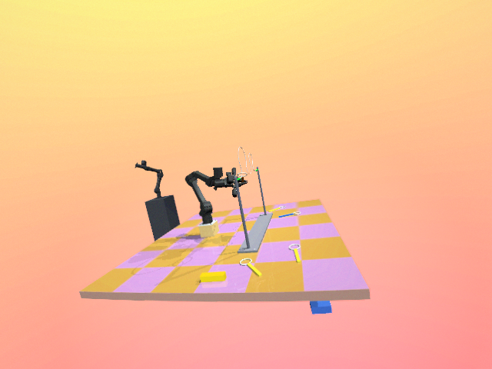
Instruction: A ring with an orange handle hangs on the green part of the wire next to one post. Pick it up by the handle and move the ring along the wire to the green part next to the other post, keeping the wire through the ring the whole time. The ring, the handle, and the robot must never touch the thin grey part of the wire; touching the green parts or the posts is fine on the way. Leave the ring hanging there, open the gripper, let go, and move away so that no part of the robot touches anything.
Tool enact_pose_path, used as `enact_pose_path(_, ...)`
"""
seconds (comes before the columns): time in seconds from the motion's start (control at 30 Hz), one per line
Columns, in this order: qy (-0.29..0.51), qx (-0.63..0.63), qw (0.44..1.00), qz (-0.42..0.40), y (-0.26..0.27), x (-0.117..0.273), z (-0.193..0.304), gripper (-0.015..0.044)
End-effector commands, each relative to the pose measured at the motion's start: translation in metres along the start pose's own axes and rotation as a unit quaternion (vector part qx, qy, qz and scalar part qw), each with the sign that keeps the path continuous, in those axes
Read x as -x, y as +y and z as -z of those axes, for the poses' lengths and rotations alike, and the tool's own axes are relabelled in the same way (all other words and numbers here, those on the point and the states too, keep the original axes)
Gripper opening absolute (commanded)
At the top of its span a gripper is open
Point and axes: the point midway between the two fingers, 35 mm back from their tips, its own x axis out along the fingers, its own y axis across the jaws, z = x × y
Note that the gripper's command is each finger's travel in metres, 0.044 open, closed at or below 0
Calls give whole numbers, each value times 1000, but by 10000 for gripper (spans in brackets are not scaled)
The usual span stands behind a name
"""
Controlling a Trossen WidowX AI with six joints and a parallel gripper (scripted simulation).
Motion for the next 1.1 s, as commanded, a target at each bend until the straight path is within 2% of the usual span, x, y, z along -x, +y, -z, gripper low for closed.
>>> enact_pose_path(0.0, 19, -26, 999, -13, 14, 6, -2, -150)
enact_pose_path(0.57, 107, -154, 980, -67, 54, 31, -13, -150)
enact_pose_path(1.07, 108, -261, 953, -110, 87, 36, -29, -150)
